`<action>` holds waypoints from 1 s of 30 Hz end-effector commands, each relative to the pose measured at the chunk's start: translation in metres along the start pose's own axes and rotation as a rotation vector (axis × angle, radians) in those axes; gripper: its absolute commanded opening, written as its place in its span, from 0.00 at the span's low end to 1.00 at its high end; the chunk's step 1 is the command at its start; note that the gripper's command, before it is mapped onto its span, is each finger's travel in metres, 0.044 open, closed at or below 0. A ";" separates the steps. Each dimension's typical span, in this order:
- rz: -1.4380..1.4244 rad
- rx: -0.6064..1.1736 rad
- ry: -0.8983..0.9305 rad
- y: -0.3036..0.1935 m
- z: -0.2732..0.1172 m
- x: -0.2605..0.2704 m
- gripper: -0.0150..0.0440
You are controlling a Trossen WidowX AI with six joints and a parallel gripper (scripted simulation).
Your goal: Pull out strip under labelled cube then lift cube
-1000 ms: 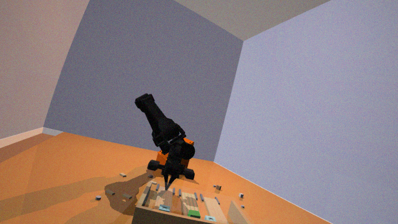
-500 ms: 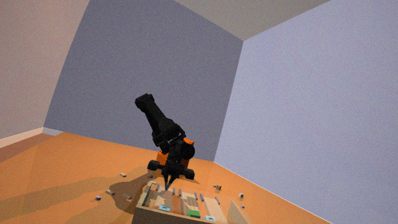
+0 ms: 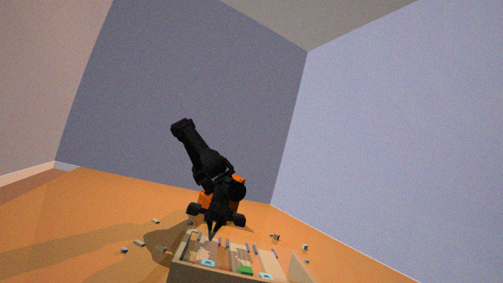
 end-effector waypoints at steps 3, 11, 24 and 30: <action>-0.002 0.000 -0.004 0.001 0.002 0.000 0.25; -0.002 0.000 -0.004 0.001 0.003 0.000 0.25; -0.002 0.000 -0.004 -0.016 0.003 0.003 0.25; -0.003 0.001 -0.004 -0.025 0.004 0.004 0.25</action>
Point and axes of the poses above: the point midway between the two fingers, 35 mm back from their tips, its own z axis out along the fingers, its own x axis across the jaws, y = z × x, the point moved 5 cm from there along -z, back along the fingers, and after that the axes turned 6 degrees about -z, right-handed, at the moved point
